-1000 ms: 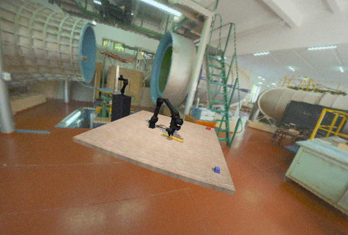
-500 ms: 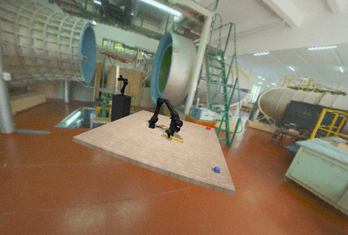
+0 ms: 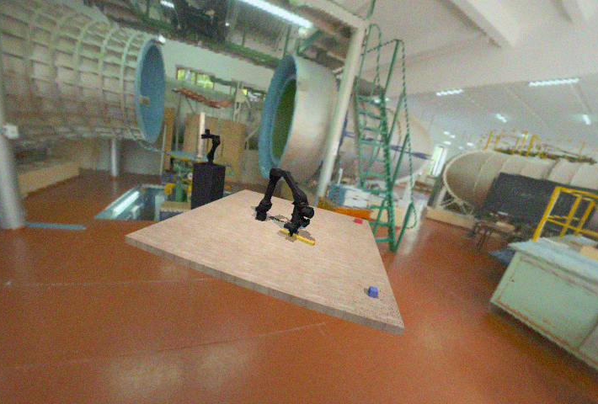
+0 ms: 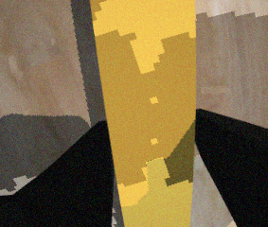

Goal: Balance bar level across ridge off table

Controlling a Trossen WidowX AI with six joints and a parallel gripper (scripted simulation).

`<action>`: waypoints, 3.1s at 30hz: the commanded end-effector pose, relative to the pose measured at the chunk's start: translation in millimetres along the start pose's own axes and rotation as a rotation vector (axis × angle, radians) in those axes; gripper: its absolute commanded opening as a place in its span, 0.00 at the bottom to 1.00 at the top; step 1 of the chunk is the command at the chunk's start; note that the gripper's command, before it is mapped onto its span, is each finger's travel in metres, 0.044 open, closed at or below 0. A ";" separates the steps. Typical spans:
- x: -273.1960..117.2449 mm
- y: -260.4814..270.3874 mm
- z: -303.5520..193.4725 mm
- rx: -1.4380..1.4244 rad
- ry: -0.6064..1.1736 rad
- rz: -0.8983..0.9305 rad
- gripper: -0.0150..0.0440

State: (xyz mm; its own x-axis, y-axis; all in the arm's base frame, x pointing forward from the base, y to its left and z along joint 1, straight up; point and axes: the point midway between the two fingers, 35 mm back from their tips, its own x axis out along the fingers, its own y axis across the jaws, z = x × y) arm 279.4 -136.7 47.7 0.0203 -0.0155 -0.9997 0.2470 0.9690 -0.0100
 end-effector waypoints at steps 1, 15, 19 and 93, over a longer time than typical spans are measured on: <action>0.0 0.0 0.0 0.000 0.000 0.000 0.48; -21.2 -0.7 3.9 -0.001 -0.001 0.001 0.25; -31.3 -1.0 5.2 -0.001 -0.001 0.001 0.25; -118.6 151.9 -32.2 0.348 0.004 0.017 0.25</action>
State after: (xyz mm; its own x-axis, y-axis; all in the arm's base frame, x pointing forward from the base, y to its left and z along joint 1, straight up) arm 286.1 8.9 163.8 0.0238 -0.0018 -0.9997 0.5383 0.8427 0.0113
